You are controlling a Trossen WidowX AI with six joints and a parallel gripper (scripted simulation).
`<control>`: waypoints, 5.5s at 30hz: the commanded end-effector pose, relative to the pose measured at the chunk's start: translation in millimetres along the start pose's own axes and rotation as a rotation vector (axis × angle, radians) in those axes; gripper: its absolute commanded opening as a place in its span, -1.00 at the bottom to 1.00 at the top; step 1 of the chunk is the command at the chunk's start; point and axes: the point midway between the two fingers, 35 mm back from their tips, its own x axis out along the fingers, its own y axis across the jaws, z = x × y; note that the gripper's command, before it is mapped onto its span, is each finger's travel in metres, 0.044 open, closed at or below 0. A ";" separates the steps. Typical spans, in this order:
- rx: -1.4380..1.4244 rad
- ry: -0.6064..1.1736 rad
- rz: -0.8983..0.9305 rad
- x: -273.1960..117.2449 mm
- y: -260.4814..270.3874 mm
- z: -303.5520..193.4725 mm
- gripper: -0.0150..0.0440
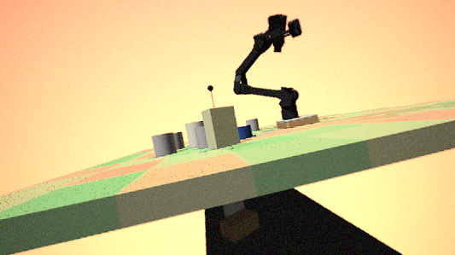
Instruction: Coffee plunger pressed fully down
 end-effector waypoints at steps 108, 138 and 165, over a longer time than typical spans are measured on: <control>0.409 0.253 -1.448 -133.2 -349.2 -82.3 0.64; 0.409 0.253 -1.448 -131.1 -354.2 -98.6 -0.07; 0.409 0.252 -1.448 -125.2 -364.3 -142.0 -0.07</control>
